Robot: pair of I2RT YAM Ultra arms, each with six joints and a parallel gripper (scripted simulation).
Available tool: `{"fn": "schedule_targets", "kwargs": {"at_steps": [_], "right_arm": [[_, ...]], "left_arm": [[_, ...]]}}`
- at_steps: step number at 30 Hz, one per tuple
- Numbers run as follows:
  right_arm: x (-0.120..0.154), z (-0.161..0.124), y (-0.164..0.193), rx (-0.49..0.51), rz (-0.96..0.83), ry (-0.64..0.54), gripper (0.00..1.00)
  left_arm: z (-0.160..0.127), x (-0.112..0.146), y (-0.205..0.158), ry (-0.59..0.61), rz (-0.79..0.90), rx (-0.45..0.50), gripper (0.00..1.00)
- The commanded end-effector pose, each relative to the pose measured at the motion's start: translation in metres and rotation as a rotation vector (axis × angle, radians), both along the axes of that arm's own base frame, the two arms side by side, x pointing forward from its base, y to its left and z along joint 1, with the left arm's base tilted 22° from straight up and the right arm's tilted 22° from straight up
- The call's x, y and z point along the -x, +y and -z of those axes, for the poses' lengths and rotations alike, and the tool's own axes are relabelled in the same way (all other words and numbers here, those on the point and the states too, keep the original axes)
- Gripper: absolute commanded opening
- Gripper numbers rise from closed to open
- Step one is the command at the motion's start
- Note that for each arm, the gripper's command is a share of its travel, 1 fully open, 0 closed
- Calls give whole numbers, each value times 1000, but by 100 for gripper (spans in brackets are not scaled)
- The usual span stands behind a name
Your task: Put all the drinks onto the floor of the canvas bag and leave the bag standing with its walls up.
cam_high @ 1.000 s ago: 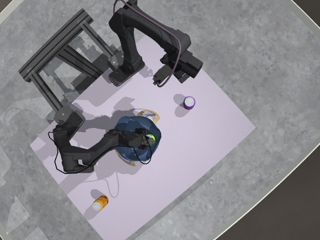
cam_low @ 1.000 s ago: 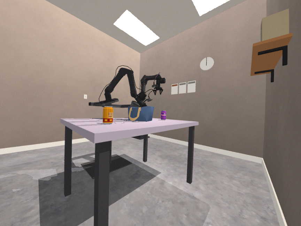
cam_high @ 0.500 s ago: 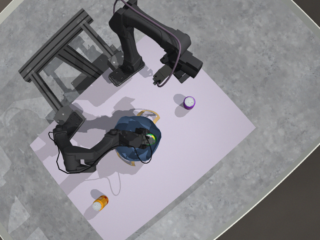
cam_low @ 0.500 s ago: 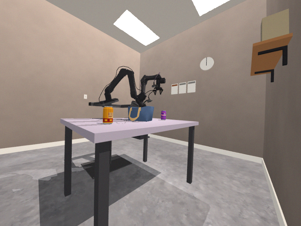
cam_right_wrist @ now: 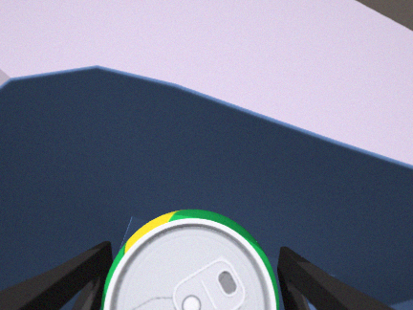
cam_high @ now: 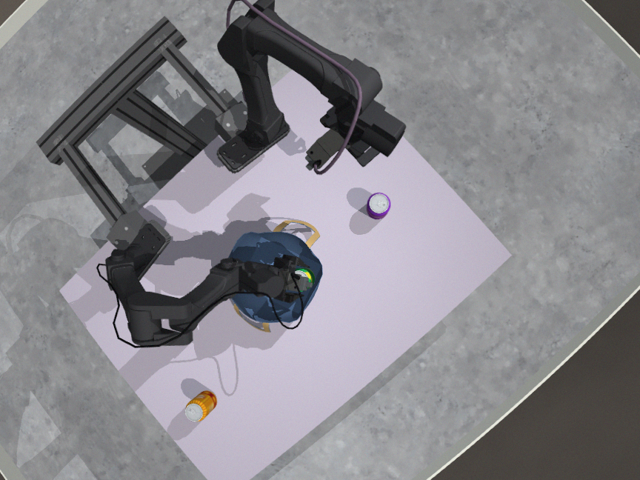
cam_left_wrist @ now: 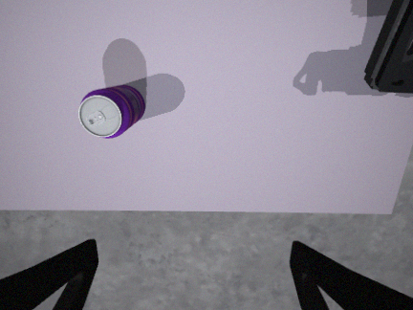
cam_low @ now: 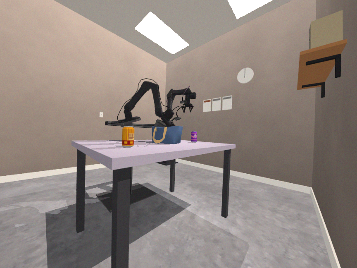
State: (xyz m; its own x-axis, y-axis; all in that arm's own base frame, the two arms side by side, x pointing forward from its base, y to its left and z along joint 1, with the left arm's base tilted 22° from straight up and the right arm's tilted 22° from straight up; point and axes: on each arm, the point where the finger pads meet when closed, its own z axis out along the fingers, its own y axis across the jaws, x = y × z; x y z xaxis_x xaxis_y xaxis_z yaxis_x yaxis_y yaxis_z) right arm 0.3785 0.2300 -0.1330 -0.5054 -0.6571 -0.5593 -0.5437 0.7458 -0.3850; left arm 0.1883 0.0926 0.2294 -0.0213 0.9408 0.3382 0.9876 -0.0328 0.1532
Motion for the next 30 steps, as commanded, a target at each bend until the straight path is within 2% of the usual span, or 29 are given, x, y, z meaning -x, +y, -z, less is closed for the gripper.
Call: {"fn": "schedule_targets", "kwargs": {"at_steps": [1, 27, 30], "right_arm": [[-14, -26, 29, -66, -37, -68, 84], [-16, -28, 30, -69, -37, -73, 86], [-5, -31, 22, -30, -5, -35, 86]], "left_arm": [[-1, 2, -4, -17, 3, 12, 100], [-1, 2, -4, -17, 3, 12, 100], [-1, 2, -4, -17, 3, 12, 100]]}}
